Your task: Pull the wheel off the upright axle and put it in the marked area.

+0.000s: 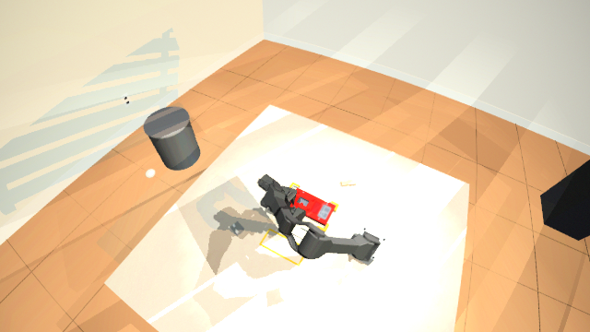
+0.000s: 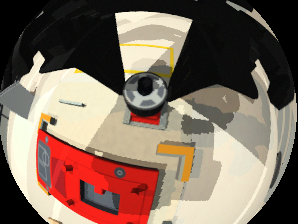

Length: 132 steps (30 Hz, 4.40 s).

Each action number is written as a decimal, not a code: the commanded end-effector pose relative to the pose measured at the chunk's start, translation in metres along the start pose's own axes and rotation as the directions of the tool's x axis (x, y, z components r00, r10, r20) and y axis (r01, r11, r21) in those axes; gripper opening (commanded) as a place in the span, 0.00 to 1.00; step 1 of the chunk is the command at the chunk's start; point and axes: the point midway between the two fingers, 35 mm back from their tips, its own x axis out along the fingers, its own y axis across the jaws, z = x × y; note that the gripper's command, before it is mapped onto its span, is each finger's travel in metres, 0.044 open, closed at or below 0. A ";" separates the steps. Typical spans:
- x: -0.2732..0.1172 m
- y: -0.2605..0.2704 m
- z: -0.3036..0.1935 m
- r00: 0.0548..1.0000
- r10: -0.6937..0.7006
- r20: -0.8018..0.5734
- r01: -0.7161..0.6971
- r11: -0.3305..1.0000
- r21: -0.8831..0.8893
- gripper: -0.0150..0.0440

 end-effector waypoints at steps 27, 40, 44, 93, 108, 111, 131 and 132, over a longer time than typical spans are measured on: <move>-0.013 0.001 0.001 1.000 0.006 0.000 -0.006 1.000 0.002 0.25; -0.017 0.001 0.001 1.000 0.008 -0.001 -0.008 1.000 0.003 0.25; -0.018 0.000 0.001 1.000 0.008 -0.001 -0.008 1.000 0.003 0.25; -0.046 -0.001 0.001 1.000 0.013 -0.001 -0.013 1.000 0.007 0.25; -0.064 -0.019 -0.032 1.000 0.009 -0.005 -0.009 1.000 0.017 0.25; -0.065 -0.025 -0.045 1.000 0.009 -0.004 -0.009 1.000 0.016 0.25; -0.061 -0.060 -0.099 1.000 0.011 -0.006 -0.011 1.000 0.010 0.25; -0.057 -0.060 -0.099 1.000 0.011 -0.006 -0.011 1.000 0.010 0.25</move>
